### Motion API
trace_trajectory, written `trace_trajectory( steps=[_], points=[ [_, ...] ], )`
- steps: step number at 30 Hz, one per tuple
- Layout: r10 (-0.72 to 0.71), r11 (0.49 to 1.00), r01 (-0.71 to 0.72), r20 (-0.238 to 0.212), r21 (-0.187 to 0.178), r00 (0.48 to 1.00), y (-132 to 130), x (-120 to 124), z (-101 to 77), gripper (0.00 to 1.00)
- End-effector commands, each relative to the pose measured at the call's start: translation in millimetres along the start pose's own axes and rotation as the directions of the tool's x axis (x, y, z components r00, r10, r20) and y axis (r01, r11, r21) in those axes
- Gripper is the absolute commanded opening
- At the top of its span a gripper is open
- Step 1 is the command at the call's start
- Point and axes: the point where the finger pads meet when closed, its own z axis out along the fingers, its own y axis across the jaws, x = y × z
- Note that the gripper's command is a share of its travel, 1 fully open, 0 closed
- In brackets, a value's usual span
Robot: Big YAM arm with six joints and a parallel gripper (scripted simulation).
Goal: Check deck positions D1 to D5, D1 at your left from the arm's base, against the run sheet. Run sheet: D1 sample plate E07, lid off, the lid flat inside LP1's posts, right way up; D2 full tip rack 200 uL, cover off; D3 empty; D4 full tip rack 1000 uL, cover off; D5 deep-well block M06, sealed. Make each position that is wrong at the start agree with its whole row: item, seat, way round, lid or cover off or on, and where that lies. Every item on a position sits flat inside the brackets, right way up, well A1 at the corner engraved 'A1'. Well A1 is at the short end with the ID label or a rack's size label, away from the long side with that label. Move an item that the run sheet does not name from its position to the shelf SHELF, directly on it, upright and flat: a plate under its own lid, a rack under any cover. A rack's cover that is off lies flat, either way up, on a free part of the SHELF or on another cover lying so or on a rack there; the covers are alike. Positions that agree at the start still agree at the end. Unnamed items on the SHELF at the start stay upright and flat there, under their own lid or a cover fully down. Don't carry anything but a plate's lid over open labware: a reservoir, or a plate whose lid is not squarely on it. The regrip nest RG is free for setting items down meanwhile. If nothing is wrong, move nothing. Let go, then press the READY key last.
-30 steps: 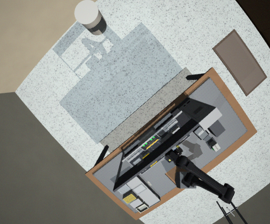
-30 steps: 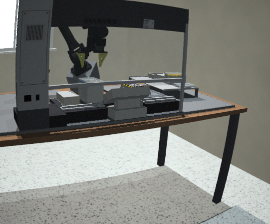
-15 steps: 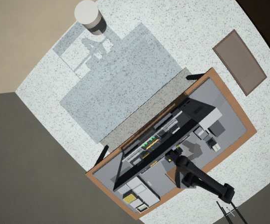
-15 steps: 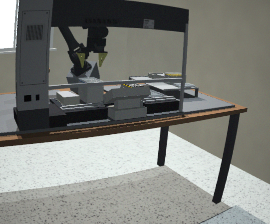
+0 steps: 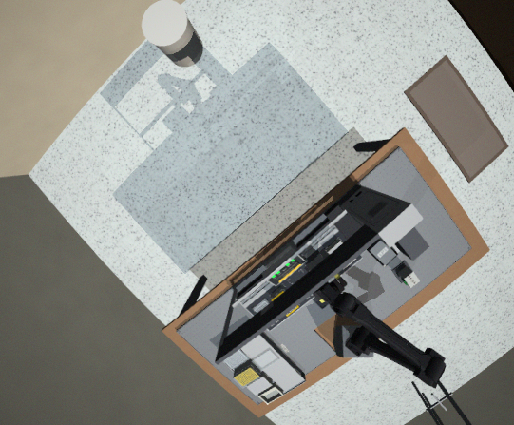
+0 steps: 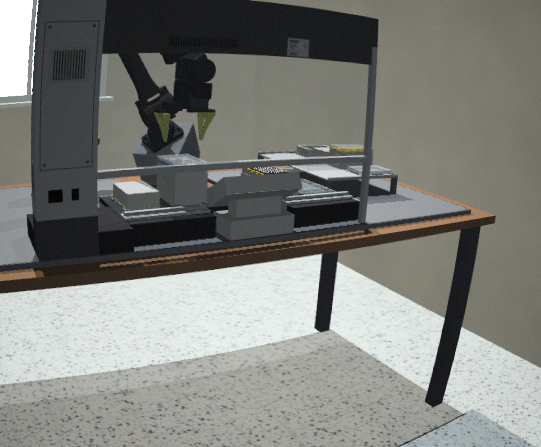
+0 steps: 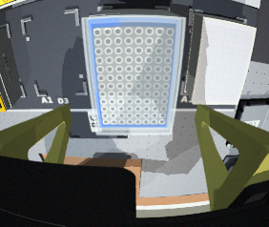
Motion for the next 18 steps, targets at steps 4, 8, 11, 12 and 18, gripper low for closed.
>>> trace_trajectory(
  steps=[4, 8, 11, 12, 18],
  points=[
    [-0.003, 1.0, 0.003, 0.004, 0.003, 1.0, -2, -2, 11.5, 1.0],
    [0.011, 1.0, -0.011, 0.032, 0.003, 0.999, -7, -3, 5.6, 1.0],
    [0.001, 1.0, -0.001, 0.011, 0.003, 1.0, -4, -2, 17.5, 1.0],
    [-0.003, 1.0, 0.003, 0.004, 0.003, 1.0, -2, -2, 21.6, 1.0],
    [0.002, 1.0, -0.002, 0.014, 0.003, 1.0, -4, -2, 28.4, 1.0]
  ],
)
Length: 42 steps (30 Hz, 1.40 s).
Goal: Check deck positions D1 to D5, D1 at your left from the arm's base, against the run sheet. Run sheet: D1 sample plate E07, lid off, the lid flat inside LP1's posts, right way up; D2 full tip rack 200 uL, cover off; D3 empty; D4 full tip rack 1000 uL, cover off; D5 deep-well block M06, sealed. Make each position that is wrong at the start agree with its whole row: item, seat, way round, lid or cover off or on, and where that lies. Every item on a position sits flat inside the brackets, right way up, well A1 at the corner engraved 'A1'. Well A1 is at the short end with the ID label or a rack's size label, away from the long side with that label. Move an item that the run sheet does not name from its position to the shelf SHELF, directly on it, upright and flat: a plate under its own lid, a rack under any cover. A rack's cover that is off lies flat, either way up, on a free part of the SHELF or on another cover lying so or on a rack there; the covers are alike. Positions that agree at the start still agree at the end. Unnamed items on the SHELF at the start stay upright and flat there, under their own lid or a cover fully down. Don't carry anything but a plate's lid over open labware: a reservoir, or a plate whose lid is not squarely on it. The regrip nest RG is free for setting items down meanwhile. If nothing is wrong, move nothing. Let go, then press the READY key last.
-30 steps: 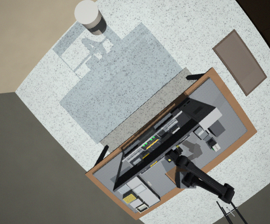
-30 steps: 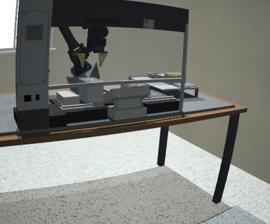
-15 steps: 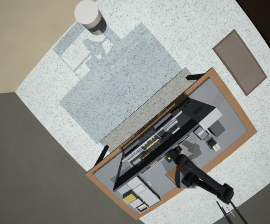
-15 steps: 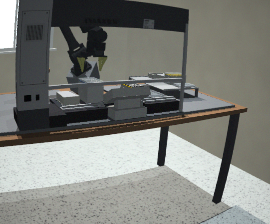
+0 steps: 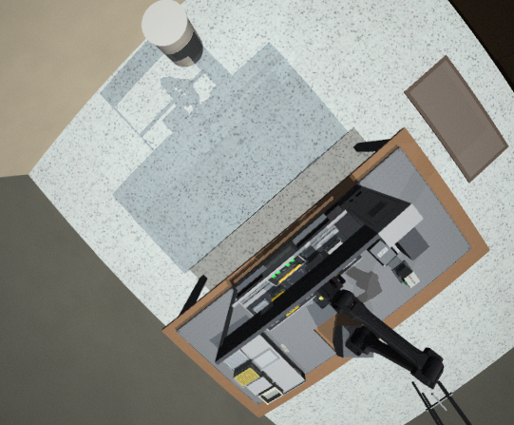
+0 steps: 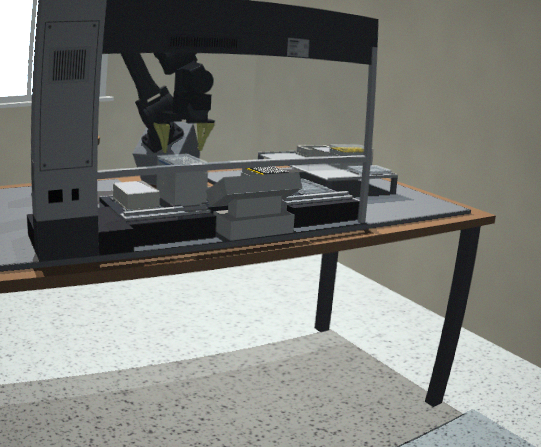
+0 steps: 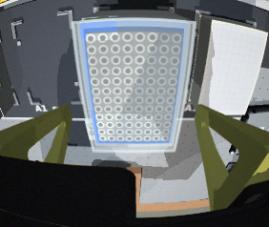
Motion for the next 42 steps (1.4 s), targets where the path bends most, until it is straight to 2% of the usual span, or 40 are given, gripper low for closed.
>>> trace_trajectory(
  steps=[1, 6, 7, 11, 16, 21, 23, 24, 27, 28, 29, 37, 38, 42],
  points=[
    [-0.001, 1.0, 0.001, 0.008, 0.003, 1.0, -3, -2, 5.5, 1.0],
    [-0.002, 1.0, 0.001, 0.006, 0.003, 1.0, -3, -2, 11.0, 1.0],
    [0.012, 1.0, -0.012, 0.033, 0.005, 0.999, -8, -4, 3.6, 1.0],
    [-0.002, 1.0, 0.002, 0.005, 0.003, 1.0, -3, -2, 20.0, 1.0],
    [0.003, 1.0, -0.004, 0.017, 0.004, 1.0, -5, -3, 24.1, 1.0],
    [-0.003, 1.0, 0.003, 0.004, 0.003, 1.0, -3, -2, 36.8, 1.0],
    [-0.003, 1.0, 0.003, 0.004, 0.003, 1.0, -3, -2, 36.8, 1.0],
    [0.011, 1.0, -0.011, 0.033, 0.006, 0.999, -8, -4, 28.5, 1.0],
    [0.004, 1.0, -0.004, 0.018, 0.006, 1.0, -5, -3, 37.0, 1.0],
    [0.002, 1.0, -0.002, 0.019, 0.005, 1.0, -5, -3, 36.8, 1.0],
    [0.009, 1.0, -0.009, 0.035, 0.002, 0.999, -5, -12, 28.5, 1.0],
    [0.009, 1.0, -0.009, 0.035, 0.002, 0.999, -5, -12, 28.5, 1.0],
    [0.009, 1.0, -0.009, 0.035, 0.002, 0.999, -5, -12, 28.5, 0.0],
    [0.009, 1.0, -0.009, 0.035, 0.002, 0.999, -5, -12, 28.5, 0.0]
  ],
)
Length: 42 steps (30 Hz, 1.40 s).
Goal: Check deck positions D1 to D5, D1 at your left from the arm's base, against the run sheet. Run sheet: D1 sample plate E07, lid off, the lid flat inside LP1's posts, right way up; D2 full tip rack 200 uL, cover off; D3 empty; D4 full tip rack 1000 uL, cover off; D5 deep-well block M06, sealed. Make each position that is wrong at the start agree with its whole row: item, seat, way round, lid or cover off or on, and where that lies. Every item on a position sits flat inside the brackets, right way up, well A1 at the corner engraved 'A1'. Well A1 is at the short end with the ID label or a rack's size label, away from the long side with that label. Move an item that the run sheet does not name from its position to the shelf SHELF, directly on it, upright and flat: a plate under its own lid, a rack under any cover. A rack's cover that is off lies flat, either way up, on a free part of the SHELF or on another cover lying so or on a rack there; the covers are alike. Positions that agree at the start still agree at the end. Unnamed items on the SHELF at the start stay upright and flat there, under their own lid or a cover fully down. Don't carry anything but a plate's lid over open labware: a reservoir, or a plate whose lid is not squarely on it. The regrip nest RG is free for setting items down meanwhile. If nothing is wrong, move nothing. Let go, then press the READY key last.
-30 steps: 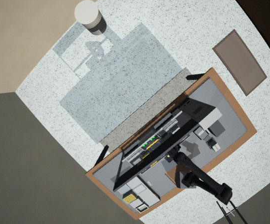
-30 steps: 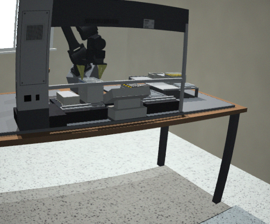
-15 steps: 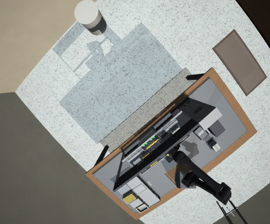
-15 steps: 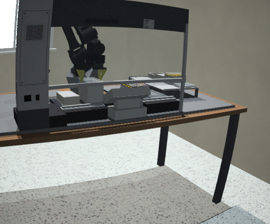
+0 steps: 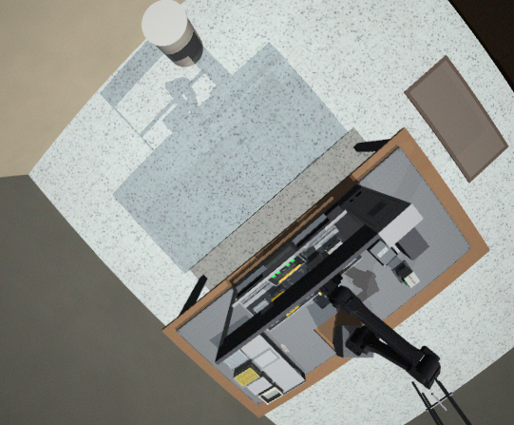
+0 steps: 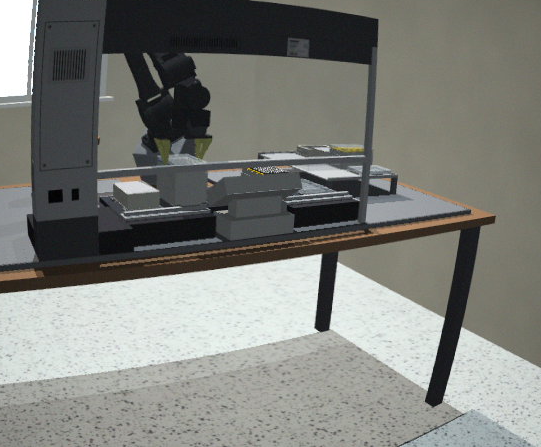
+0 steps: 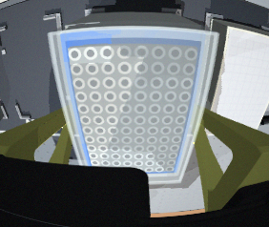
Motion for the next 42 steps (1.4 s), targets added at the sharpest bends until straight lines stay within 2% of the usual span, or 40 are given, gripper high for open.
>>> trace_trajectory(
  steps=[1, 32, 33, 35, 42],
  points=[
    [0.011, 1.0, -0.011, 0.034, 0.0, 0.999, -4, -12, -10.0, 0.0],
    [0.011, 1.0, -0.011, 0.034, 0.0, 0.999, -4, -12, -10.0, 0.0],
    [0.005, 1.0, -0.005, 0.027, -0.002, 1.0, -3, -6, -13.2, 0.0],
    [0.023, 1.0, -0.023, 0.062, -0.003, 0.998, -6, -21, -28.4, 0.0],
    [0.02, 1.0, -0.02, 0.054, -0.004, 0.998, -5, -21, -37.4, 0.0]
  ],
)
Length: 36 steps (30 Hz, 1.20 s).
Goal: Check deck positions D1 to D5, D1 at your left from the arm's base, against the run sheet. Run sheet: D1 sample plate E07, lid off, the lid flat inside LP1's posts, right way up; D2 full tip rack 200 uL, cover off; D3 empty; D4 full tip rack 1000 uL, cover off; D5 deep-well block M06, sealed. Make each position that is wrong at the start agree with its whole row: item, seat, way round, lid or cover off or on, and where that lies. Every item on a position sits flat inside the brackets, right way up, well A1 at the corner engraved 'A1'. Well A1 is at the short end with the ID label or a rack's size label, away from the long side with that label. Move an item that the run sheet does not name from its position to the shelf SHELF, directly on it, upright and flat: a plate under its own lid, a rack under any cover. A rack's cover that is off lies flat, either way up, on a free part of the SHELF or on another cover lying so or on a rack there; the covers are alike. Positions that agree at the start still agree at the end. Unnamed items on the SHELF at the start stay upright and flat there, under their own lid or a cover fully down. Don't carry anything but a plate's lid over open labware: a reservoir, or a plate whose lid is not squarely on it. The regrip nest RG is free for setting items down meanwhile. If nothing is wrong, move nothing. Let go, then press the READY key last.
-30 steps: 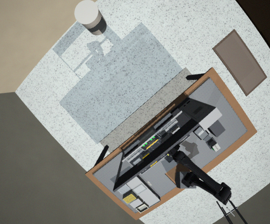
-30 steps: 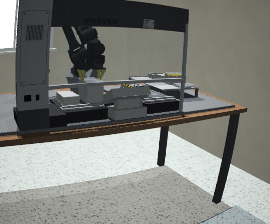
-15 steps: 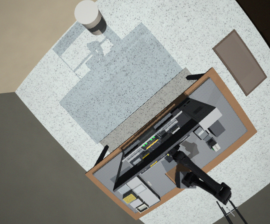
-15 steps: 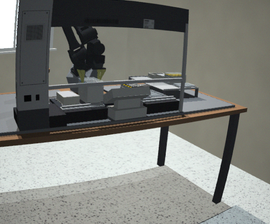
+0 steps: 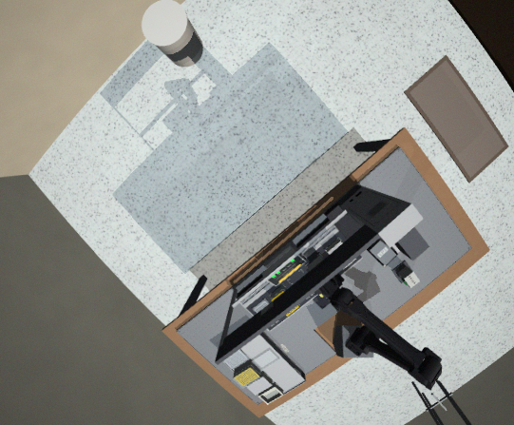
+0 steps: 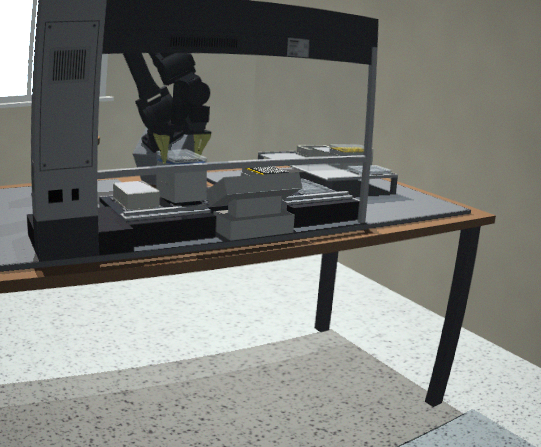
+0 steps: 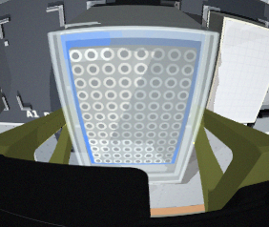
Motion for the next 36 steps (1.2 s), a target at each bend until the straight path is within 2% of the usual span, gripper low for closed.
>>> trace_trajectory(
  steps=[1, 7, 8, 11, 18, 22, 24, 25, 28, 36],
  points=[
    [0.025, 1.0, -0.025, 0.068, -0.004, 0.997, -6, -27, -30.2, 0.0],
    [0.029, 1.0, -0.029, 0.076, -0.005, 0.997, -7, -27, -39.8, 0.0],
    [0.015, 1.0, -0.015, 0.049, -0.005, 0.999, -2, -26, -31.8, 0.0],
    [0.03, 1.0, -0.029, 0.076, -0.006, 0.997, -7, -27, -46.7, 0.0],
    [0.024, 1.0, -0.024, 0.065, -0.006, 0.998, -5, -26, -54.7, 0.0],
    [0.031, 1.0, -0.03, 0.077, -0.007, 0.997, -7, -26, -65.6, 0.0],
    [0.031, 1.0, -0.03, 0.077, -0.007, 0.997, -7, -26, -65.6, 0.0],
    [0.016, 1.0, -0.016, 0.049, -0.006, 0.999, -2, -26, -57.7, 0.0],
    [0.031, 0.999, -0.031, 0.077, -0.009, 0.997, -7, -25, -72.5, 0.0],
    [0.032, 0.999, -0.031, 0.077, -0.01, 0.997, -8, -24, -86.1, 0.0]
  ],
)
